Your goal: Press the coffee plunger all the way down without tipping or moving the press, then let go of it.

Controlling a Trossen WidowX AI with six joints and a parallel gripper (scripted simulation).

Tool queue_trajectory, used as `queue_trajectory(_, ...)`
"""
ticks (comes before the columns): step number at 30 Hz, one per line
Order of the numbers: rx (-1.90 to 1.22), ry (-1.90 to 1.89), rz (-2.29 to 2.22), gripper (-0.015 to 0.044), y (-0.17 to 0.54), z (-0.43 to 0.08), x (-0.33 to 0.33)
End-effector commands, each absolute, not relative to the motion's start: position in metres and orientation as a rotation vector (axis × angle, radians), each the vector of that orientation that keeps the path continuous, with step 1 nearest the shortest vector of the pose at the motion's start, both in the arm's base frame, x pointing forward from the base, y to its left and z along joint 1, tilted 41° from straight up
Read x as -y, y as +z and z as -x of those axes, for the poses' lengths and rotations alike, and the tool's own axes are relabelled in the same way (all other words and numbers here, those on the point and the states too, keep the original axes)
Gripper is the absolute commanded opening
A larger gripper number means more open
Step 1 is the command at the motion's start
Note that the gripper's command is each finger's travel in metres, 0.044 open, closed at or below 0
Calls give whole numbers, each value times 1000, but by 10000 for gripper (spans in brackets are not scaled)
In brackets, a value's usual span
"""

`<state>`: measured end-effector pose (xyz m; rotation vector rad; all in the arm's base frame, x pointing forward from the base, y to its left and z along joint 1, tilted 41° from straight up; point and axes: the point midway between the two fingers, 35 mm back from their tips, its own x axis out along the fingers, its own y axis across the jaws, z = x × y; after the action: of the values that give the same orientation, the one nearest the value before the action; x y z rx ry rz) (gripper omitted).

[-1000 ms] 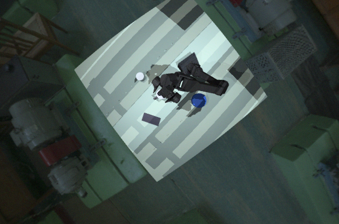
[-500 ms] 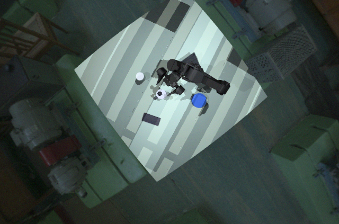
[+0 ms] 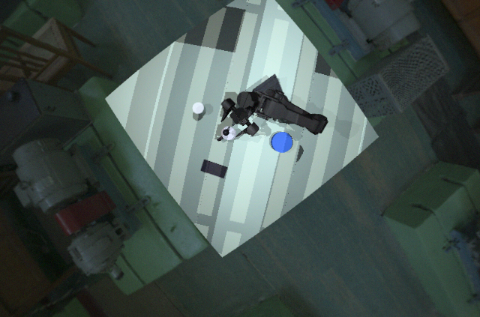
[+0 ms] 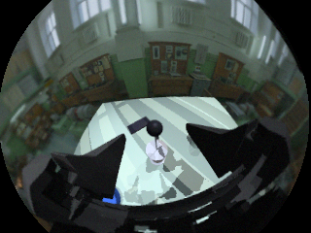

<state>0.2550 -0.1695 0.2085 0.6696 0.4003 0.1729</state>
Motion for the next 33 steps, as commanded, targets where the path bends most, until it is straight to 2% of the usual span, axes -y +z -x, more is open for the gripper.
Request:
queue_trajectory(1,-406,171,-677,440,203,-259,167)
queue_trajectory(18,-397,173,-678,440,198,-282,158)
queue_trajectory(30,-397,173,-678,125,198,-282,158)
queue_trajectory(33,-397,173,-678,118,198,-282,158)
